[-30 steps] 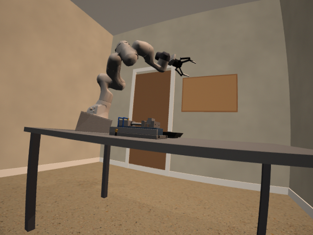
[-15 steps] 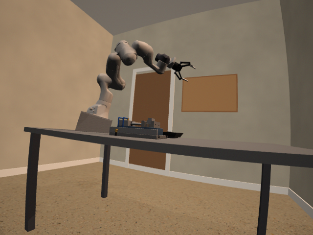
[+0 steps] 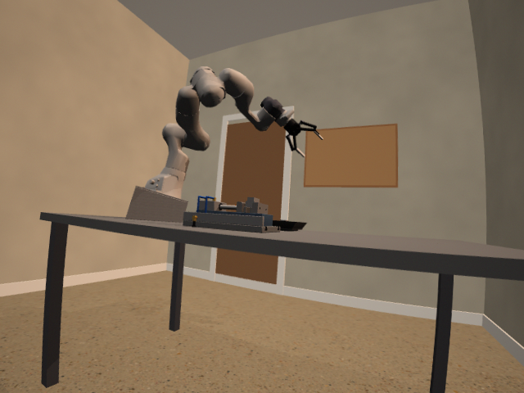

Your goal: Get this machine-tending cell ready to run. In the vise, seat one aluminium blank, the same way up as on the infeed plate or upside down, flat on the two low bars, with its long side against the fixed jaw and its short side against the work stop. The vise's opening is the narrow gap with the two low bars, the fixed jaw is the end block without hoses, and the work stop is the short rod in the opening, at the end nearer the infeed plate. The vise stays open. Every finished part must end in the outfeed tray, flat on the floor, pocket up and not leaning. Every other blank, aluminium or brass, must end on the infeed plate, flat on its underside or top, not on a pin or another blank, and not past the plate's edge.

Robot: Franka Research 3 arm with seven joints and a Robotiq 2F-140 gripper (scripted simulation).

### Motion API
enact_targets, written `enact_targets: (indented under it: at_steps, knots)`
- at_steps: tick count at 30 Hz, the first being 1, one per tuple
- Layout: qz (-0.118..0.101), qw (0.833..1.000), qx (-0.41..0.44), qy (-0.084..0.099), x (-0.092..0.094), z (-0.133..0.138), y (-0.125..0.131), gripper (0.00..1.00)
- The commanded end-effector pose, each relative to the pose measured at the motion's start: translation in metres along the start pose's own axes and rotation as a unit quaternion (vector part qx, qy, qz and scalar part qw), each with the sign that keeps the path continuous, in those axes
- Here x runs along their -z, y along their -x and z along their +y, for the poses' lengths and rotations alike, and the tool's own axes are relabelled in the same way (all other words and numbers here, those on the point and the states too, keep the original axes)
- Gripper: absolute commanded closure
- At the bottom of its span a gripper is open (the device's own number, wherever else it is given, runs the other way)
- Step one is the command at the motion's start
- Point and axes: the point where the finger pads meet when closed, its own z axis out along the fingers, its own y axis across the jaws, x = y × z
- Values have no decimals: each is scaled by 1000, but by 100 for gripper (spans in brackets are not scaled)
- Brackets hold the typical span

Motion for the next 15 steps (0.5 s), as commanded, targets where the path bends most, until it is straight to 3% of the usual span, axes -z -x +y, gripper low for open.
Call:
enact_targets:
  at_steps: [1, 10, 12, 13, 15]
  knots:
    - [41, 998, 23, 36, -9, 28, -33, 0]
    - [111, 986, 33, 117, -17, 98, -96, 0]
    - [111, 986, 33, 117, -17, 98, -96, 0]
    - [129, 981, 36, 139, -17, 117, -113, 0]
    - [141, 977, 38, 156, -16, 131, -125, 0]
